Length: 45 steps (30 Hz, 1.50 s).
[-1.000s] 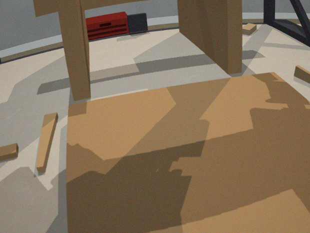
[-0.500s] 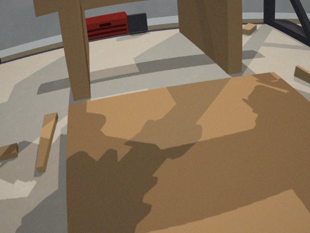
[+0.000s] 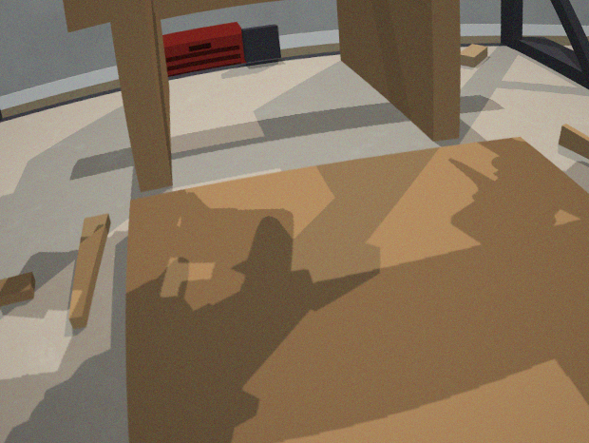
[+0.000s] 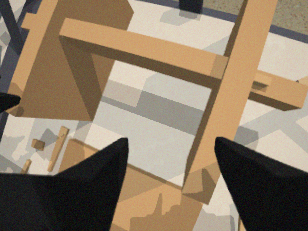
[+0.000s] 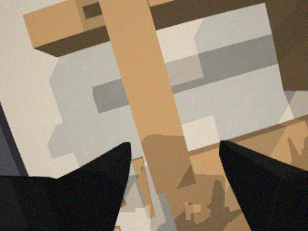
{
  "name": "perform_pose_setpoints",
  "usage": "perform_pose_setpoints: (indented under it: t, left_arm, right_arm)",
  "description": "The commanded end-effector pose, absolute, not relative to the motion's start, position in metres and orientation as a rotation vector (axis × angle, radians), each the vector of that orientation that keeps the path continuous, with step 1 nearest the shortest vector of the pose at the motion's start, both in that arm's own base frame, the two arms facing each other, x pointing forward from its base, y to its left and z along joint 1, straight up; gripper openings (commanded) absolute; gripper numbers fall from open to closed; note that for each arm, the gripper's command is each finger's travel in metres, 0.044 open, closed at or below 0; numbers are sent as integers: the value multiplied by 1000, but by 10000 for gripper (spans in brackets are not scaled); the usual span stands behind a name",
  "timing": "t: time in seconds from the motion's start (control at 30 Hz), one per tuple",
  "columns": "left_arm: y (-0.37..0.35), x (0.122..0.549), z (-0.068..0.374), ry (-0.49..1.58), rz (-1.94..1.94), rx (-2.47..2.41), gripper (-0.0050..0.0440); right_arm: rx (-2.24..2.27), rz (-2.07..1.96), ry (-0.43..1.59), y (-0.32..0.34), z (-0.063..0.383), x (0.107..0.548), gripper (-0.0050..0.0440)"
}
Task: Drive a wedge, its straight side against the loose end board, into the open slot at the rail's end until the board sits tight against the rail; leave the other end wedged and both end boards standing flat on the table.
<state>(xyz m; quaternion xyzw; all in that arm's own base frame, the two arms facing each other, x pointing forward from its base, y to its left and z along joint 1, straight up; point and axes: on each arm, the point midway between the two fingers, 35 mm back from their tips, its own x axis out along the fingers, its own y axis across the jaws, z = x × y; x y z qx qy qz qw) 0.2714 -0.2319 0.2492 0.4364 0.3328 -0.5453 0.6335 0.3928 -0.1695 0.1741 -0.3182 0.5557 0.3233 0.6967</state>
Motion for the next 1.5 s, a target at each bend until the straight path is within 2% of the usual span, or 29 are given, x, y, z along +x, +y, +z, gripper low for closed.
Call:
perform_pose_setpoints:
  t: [0.0, 0.4, 0.47, 0.5, 0.53, 0.57, 0.6, 0.8, 1.07, 1.1, 1.47]
  left_arm:
    - [-242, 264, 268, 667, -1320, 1020, 271]
    - [-275, 224, 309, 362, -1603, 1095, 271]
    - [-275, 224, 309, 362, -1603, 1095, 271]
    - [-275, 226, 292, 419, -1630, 1091, 271]
    - [-268, 231, 247, 606, -1653, 1069, 271]
    - [-264, 235, 234, 667, -1624, 1063, 271]
    - [-269, 237, 242, 618, -1607, 1070, 271]
    - [-270, 231, 202, 745, -1674, 1045, 271]
    - [-270, 231, 220, 684, -1662, 1057, 271]
    - [-269, 229, 203, 746, -1682, 1048, 271]
    - [-268, 229, 197, 720, -1671, 1054, 271]
  right_arm:
    - [-731, 782, 1155, -157, 187, 401, 271]
    - [-746, 1037, 865, -104, 197, 426, 271]
    - [-746, 1037, 865, -104, 197, 426, 271]
    - [-748, 1047, 850, -102, 197, 427, 271]
    - [-735, 1027, 894, -110, 194, 421, 271]
    - [-729, 1001, 934, -115, 194, 416, 271]
    - [-730, 996, 938, -116, 193, 418, 271]
    - [-750, 988, 917, -110, 206, 416, 271]
    - [-734, 1002, 925, -108, 201, 413, 271]
    - [-733, 1002, 925, -108, 201, 412, 271]
    - [-737, 998, 922, -109, 203, 413, 271]
